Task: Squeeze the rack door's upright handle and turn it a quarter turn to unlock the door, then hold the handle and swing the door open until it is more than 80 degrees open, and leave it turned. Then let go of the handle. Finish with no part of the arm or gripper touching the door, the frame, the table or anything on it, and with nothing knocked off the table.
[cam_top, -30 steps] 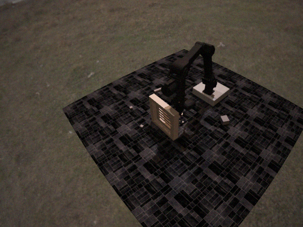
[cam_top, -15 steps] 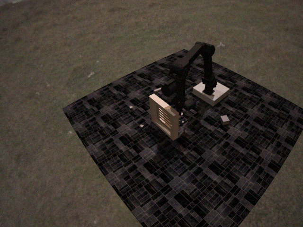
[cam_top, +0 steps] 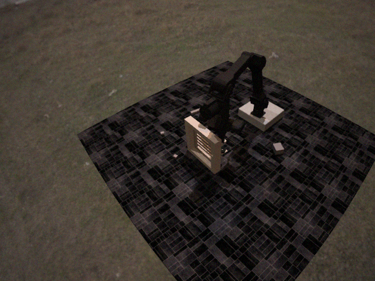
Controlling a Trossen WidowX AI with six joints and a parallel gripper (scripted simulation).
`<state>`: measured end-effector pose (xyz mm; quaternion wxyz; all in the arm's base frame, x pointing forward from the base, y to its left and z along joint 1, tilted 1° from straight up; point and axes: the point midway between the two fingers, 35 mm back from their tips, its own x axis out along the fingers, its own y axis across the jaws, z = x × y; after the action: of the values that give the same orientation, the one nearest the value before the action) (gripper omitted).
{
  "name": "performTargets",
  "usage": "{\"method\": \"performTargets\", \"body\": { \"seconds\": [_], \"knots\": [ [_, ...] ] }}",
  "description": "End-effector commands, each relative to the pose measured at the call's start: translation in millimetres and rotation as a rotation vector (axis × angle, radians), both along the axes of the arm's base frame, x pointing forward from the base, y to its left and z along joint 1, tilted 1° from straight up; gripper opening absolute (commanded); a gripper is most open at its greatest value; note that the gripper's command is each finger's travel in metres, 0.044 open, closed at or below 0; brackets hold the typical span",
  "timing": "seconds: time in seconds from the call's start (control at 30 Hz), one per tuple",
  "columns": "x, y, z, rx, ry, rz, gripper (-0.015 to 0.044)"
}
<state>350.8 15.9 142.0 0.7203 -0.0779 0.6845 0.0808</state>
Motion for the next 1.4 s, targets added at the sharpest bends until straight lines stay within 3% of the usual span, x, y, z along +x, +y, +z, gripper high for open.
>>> {"method": "performTargets", "body": {
  "seconds": [0.0, 0.9, 1.37],
  "knots": [
    [-0.1, 0.0, -0.4, -0.009, -0.001, 0.196, 0.0016],
    [-0.1, 0.0, -0.5, -0.074, -0.014, 1.516, 0.0016],
    [-0.1, 0.0, -0.5, -0.076, -0.015, 1.548, 0.0016]
  ]
}}
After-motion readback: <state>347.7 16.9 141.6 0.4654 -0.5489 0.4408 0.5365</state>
